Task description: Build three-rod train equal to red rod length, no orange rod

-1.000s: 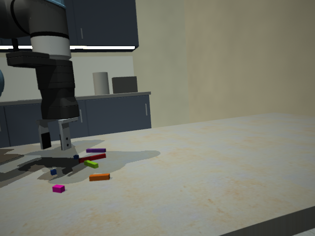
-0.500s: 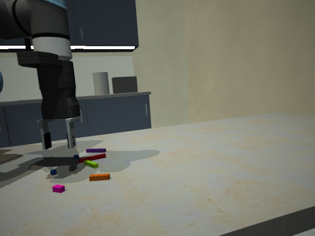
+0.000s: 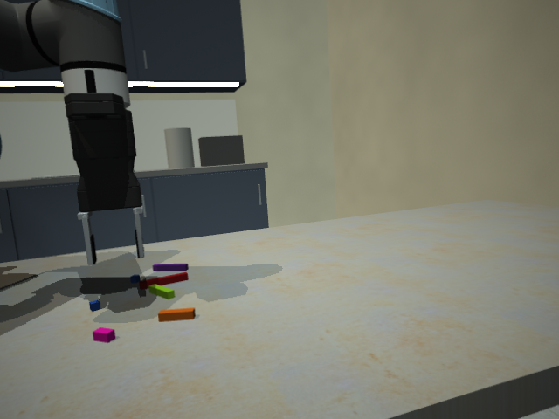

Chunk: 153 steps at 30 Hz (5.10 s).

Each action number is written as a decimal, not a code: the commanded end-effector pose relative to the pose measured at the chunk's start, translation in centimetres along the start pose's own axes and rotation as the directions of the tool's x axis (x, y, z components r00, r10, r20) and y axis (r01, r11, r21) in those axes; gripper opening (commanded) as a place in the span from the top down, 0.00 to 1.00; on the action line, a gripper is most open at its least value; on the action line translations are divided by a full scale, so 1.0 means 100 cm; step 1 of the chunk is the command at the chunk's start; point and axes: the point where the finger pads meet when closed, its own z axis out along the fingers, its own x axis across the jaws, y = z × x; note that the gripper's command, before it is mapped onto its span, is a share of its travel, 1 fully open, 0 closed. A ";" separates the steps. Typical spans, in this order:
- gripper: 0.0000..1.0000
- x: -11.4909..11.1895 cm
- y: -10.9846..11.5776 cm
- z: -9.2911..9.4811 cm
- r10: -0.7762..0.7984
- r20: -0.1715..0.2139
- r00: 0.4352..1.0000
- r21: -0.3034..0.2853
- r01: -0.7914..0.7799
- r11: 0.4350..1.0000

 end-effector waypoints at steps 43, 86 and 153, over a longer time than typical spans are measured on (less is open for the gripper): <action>0.00 -0.028 0.062 0.000 -0.992 -0.001 0.123 0.000 0.992 0.123; 0.00 -0.021 0.108 -0.001 -0.722 -0.005 -0.691 0.000 0.722 -0.691; 0.00 -0.021 0.108 -0.001 -0.712 -0.005 -0.702 0.000 0.712 -0.702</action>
